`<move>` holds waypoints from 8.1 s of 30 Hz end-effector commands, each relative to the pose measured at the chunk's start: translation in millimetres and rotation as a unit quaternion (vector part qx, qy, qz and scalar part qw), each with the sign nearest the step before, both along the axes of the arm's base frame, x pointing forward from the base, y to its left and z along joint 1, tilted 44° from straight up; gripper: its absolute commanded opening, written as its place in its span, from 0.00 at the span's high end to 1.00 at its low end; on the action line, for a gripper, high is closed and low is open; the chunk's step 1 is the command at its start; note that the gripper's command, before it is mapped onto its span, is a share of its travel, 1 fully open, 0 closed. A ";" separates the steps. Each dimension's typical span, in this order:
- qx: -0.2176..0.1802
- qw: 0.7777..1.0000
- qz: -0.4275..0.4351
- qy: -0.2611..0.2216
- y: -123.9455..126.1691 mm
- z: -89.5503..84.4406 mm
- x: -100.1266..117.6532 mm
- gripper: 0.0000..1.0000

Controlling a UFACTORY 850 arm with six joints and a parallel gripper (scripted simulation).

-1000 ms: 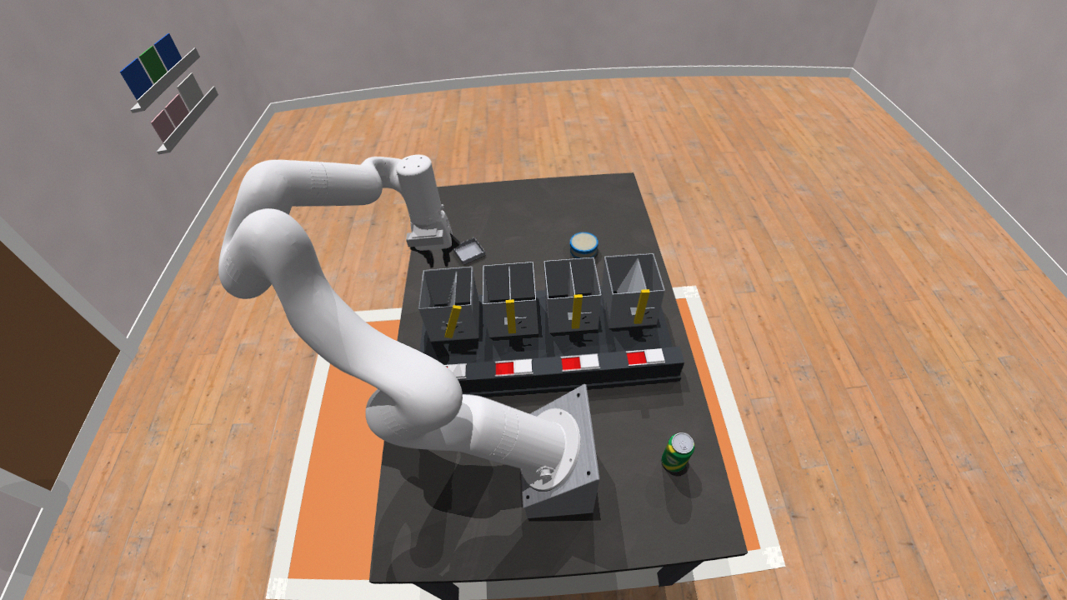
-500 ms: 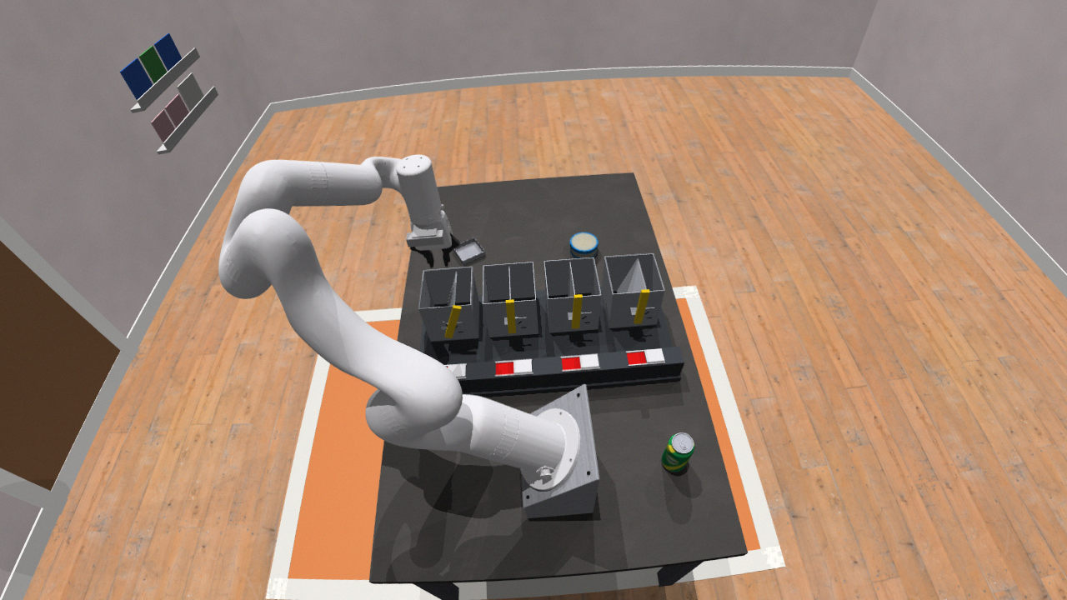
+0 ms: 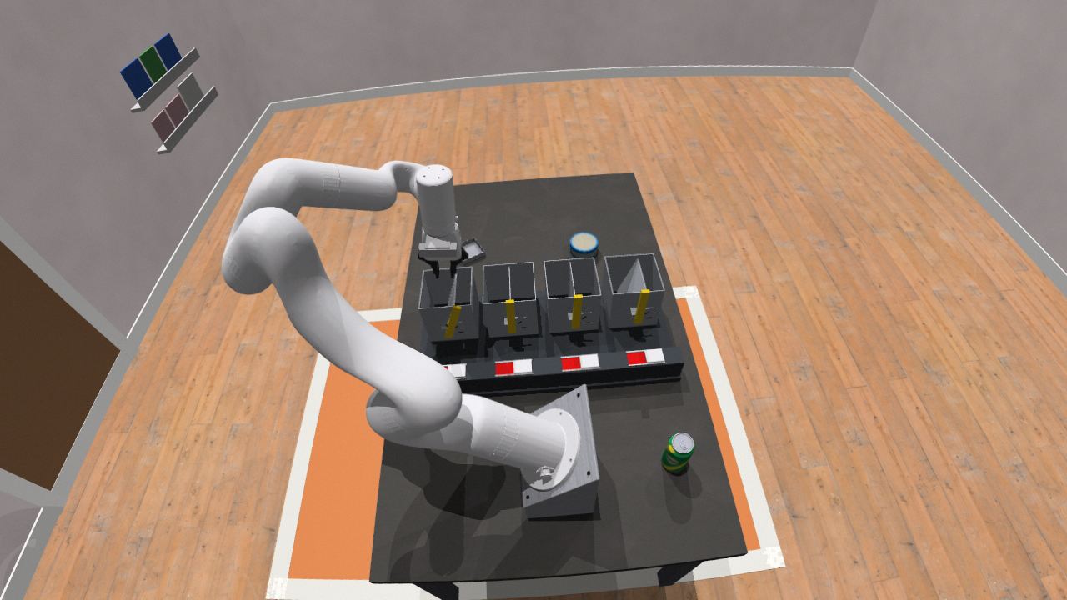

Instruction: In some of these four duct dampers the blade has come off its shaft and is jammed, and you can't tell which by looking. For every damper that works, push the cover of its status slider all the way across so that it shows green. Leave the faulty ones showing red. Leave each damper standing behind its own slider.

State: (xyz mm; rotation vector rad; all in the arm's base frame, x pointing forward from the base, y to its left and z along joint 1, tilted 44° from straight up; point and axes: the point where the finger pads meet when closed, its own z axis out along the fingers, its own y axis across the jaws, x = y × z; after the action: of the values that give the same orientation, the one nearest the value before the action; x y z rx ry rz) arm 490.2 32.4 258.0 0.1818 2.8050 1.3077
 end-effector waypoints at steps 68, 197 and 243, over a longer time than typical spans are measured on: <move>0.123 0.992 -0.001 -0.020 44.3 -69.4 -74.7 0.61; -0.019 1.000 0.000 -0.002 79.6 -55.1 -70.2 0.81; -0.034 0.999 0.000 0.000 81.7 -52.9 -69.9 0.65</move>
State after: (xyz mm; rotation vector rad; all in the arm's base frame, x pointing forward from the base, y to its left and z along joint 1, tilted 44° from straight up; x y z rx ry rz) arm 419.6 114.5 204.6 0.1797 2.8449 1.2110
